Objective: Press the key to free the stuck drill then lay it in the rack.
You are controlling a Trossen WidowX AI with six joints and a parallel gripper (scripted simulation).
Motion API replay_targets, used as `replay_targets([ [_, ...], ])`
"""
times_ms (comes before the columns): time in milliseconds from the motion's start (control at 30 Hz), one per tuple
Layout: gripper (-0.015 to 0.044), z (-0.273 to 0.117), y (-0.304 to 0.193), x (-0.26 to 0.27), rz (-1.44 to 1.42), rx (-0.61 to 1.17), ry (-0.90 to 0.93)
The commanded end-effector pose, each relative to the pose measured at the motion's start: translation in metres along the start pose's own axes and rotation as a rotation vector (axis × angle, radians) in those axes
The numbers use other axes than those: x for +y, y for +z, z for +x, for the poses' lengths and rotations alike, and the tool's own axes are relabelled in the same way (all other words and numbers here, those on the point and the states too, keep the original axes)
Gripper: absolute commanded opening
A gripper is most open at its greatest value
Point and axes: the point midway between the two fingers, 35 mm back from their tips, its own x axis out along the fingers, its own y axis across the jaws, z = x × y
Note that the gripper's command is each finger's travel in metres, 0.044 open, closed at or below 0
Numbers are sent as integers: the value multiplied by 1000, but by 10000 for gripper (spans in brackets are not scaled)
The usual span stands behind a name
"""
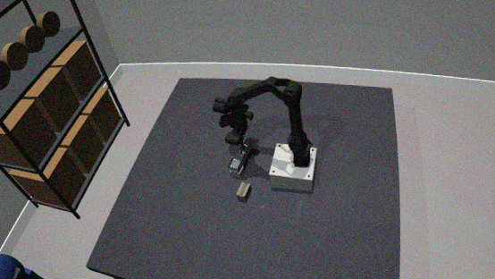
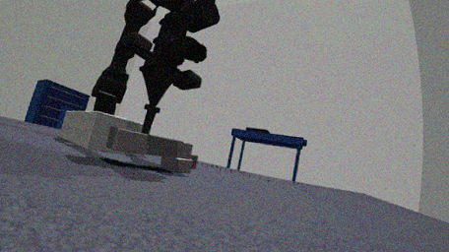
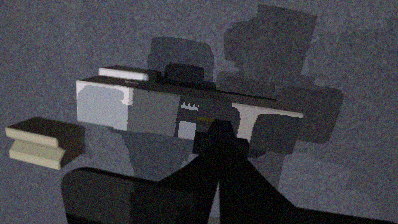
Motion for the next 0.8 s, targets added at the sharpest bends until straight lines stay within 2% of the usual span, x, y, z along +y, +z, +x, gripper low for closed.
replay_targets([
  [0, 0, 23, -7, 0, 0, 51, 2],
  [200, 0, 26, -7, 0, 0, 51, 2],
  [333, 105, 6, -2, -1, 0, 50, 2],
  [533, 263, -54, 4, 0, 0, 50, 2],
  [667, 368, -48, 5, 2, -25, 32, 4],
  [767, 440, -29, 13, 36, -355, 32, 15],
])
